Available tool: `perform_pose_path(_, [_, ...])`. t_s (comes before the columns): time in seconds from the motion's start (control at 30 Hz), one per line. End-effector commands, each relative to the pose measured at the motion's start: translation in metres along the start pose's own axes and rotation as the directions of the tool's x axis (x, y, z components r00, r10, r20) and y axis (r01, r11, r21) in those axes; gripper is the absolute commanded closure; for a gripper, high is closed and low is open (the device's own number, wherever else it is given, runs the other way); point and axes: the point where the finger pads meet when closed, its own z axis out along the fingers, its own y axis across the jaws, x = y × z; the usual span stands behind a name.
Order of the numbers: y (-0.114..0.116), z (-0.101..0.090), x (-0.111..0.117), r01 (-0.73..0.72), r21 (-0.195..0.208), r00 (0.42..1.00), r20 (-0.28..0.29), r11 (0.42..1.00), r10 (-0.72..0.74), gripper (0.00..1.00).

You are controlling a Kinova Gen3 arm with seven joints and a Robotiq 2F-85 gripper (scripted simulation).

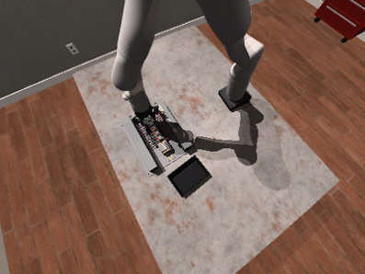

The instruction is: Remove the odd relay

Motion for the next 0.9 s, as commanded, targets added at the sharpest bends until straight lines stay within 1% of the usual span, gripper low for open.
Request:
perform_pose_path(0.0, [-0.0005, -0.0006, 0.0001, 0.000, 0.002, 1.000, 0.000, 1.000, 0.000, 0.39])
perform_pose_path(0.17, [-0.0005, -0.0006, 0.0001, 0.000, 0.002, 1.000, 0.000, 1.000, 0.000, 0.39])
perform_pose_path(0.2, [-0.0005, -0.0006, 0.0001, 0.000, 0.002, 1.000, 0.000, 1.000, 0.000, 1.00])
perform_pose_path(0.87, [-0.0005, -0.0006, 0.0001, 0.000, 0.002, 1.000, 0.000, 1.000, 0.000, 1.00])
